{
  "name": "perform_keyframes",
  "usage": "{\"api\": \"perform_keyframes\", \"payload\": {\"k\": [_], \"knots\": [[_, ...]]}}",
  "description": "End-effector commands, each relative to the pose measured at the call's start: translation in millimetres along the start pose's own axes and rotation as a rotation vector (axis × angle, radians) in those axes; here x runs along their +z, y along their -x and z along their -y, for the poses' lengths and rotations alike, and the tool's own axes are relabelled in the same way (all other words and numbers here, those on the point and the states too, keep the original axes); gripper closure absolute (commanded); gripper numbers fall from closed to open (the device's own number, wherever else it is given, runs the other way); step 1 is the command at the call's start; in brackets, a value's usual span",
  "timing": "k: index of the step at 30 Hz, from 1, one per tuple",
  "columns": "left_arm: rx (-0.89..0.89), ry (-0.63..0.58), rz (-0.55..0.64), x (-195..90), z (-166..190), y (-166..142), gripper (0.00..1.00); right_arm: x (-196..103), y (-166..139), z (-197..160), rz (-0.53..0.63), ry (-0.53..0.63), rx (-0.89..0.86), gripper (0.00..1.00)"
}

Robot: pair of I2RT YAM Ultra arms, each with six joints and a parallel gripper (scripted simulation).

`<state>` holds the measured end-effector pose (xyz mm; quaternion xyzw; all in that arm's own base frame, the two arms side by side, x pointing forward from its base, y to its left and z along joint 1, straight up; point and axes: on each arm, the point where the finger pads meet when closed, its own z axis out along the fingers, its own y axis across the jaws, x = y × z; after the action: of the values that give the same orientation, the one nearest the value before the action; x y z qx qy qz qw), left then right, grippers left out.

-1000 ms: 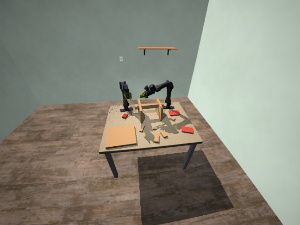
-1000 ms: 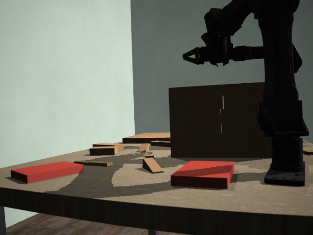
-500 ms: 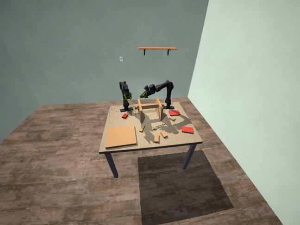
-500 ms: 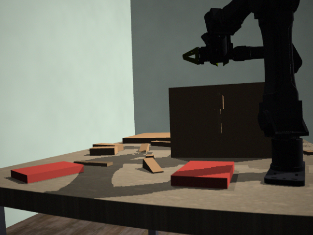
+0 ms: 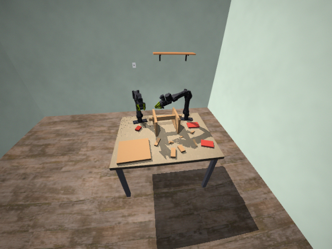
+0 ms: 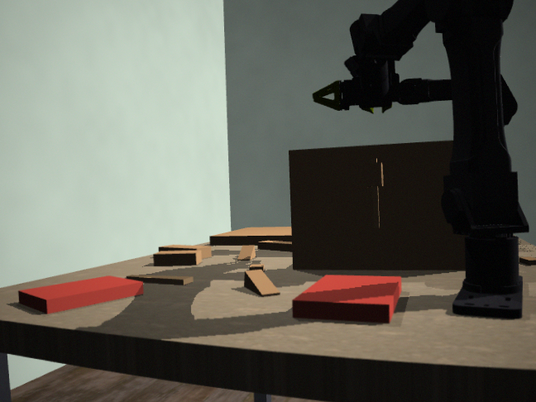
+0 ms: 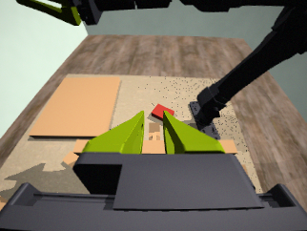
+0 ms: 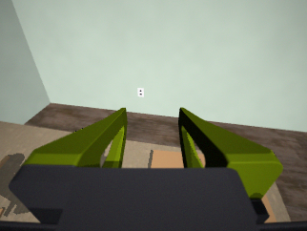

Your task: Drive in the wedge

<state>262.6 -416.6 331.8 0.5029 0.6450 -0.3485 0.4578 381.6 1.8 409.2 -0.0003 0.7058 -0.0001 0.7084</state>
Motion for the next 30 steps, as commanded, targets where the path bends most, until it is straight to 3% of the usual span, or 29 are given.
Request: {"api": "perform_keyframes", "payload": {"k": [1,2,3,16,17,30], "knots": [[0.028,0.053,0.092,-22.9,-12.4,37.2,0.78,-8.3,15.7,3.5,0.038,-0.007,0.005,0.57],[0.020,0.059,0.080,-21.3,-14.6,30.6,0.78,-8.3,15.7,3.5,0.038,-0.007,0.005,0.57],[-0.006,0.062,0.033,-15.6,-17.2,5.3,0.78,-8.3,15.7,3.5,0.038,-0.007,0.005,0.57],[-0.037,0.274,0.113,-67.1,-78.1,20.4,0.78,-8.3,15.7,3.5,0.038,-0.007,0.005,0.57],[-0.056,0.292,0.090,-68.0,-84.5,5.6,0.78,-8.3,15.7,3.5,0.038,-0.007,0.005,0.57],[-0.100,0.555,0.163,-143.4,-146.1,5.9,0.78,-8.3,15.7,3.5,0.038,-0.007,0.005,0.57]]}}
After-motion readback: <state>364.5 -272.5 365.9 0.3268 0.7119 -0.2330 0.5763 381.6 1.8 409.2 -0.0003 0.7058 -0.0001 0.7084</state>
